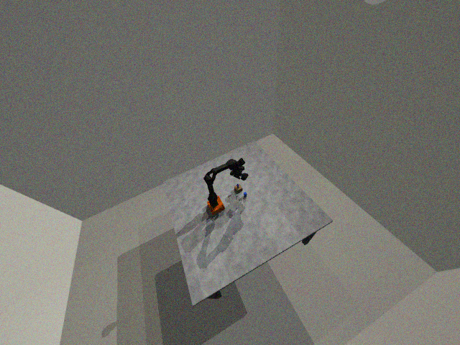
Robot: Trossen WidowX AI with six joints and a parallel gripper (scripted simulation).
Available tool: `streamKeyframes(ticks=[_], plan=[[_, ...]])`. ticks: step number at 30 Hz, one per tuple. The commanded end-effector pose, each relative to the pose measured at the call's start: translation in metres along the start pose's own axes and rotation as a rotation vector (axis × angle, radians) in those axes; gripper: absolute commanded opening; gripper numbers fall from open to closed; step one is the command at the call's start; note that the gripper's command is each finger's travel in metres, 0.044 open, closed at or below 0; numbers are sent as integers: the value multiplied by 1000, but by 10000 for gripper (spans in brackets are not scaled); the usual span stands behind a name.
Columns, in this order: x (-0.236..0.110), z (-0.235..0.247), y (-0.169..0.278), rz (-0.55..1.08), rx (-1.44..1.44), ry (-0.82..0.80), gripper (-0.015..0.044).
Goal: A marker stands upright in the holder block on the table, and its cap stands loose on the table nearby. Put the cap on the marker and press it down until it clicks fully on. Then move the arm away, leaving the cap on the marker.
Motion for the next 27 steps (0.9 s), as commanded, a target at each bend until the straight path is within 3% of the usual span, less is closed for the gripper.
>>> streamKeyframes(ticks=[1,6,15,19,27], plan=[[49,-38,32,42,-157,-150,245],[77,-58,58,31,-255,-247,245],[76,-52,62,31,-255,-248,245],[107,-44,64,31,-255,-248,245],[120,-42,65,31,-255,-248,245]])
Point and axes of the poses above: the point midway between the two fingers, 35 mm back from their tips, its own x axis out along the fingers, its own z axis across the jaws, y = z × x, the point moved 7 cm from there along -x, back along the fingers, and after that the axes turned 12 degrees about -x, right-handed, at the moved point
